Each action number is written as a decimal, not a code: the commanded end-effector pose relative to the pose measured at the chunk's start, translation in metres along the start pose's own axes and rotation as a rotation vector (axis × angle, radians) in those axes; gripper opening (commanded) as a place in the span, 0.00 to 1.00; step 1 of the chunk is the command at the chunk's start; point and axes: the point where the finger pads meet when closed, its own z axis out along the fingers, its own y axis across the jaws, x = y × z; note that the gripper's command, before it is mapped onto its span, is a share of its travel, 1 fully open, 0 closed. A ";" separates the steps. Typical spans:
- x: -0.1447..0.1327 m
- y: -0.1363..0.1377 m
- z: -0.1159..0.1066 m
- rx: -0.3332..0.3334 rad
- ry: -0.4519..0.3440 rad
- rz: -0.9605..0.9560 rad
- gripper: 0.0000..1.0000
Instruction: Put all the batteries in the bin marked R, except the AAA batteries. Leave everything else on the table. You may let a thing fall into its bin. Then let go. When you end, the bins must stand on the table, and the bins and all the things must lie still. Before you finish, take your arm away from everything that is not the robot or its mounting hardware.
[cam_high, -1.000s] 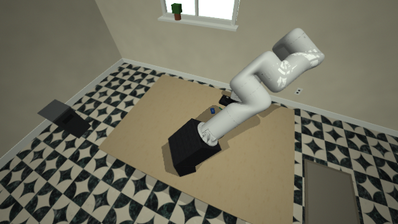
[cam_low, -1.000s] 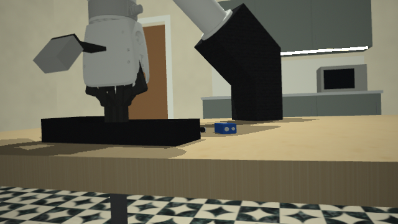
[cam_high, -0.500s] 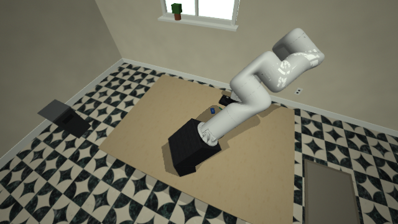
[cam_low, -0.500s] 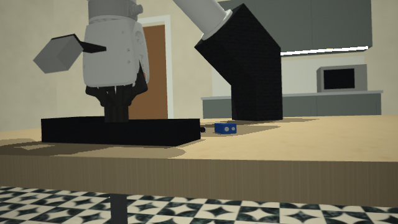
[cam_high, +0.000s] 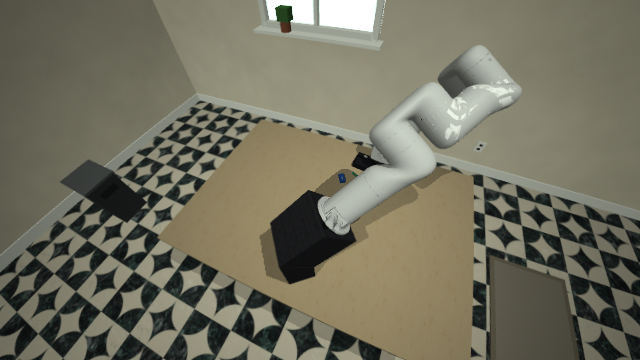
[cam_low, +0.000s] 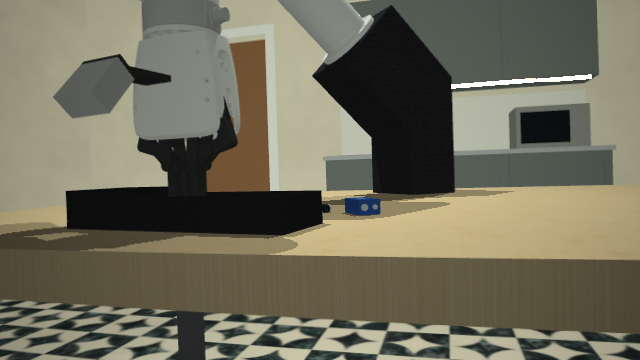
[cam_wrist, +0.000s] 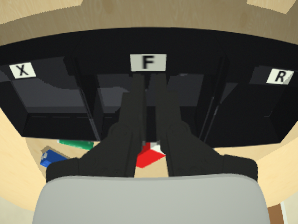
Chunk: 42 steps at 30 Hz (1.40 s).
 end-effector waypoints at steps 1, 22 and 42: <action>0.001 0.000 -0.001 0.001 0.002 0.000 0.07; 0.001 0.000 -0.019 0.001 0.002 0.000 0.07; 0.001 0.000 -0.053 0.001 0.002 0.000 0.07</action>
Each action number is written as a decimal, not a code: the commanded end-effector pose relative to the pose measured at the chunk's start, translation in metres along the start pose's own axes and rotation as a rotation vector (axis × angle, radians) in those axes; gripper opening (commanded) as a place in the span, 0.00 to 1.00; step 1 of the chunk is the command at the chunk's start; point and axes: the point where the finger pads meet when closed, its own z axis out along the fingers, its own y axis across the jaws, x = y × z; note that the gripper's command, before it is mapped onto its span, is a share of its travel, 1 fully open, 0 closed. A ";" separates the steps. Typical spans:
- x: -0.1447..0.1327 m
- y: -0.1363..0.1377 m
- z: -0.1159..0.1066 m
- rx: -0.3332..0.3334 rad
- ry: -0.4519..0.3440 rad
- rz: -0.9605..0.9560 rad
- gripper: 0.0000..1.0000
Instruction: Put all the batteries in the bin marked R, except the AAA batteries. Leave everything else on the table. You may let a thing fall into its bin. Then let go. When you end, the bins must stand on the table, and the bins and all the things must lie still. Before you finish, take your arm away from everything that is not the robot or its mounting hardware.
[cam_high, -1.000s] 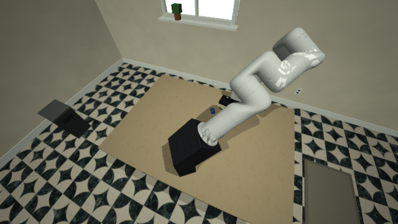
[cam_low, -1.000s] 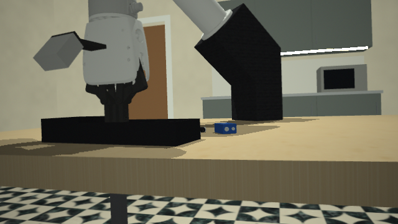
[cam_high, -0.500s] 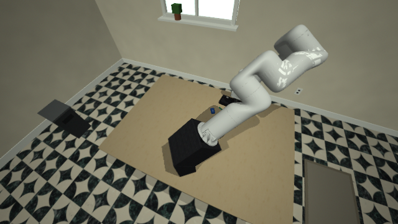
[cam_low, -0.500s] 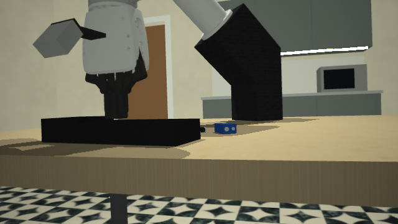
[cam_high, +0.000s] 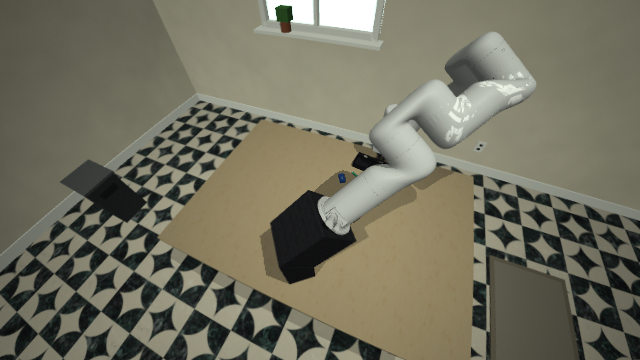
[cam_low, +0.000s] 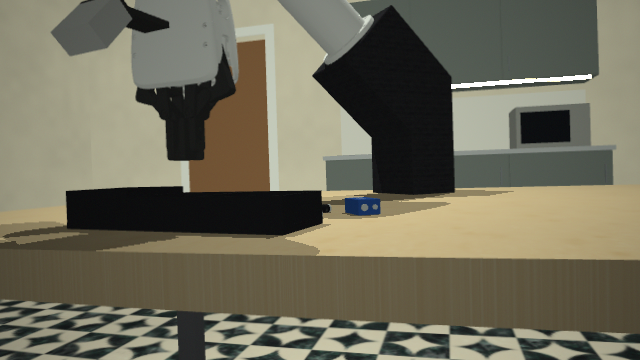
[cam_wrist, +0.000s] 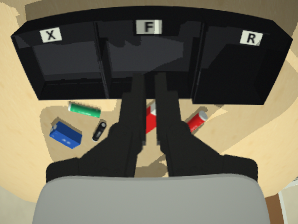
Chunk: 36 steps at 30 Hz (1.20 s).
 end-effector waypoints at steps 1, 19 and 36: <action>0.001 -0.005 -0.002 0.000 0.001 0.000 0.07; 0.004 -0.084 -0.002 0.001 0.001 0.000 0.07; 0.005 -0.084 0.022 0.001 0.001 0.000 0.07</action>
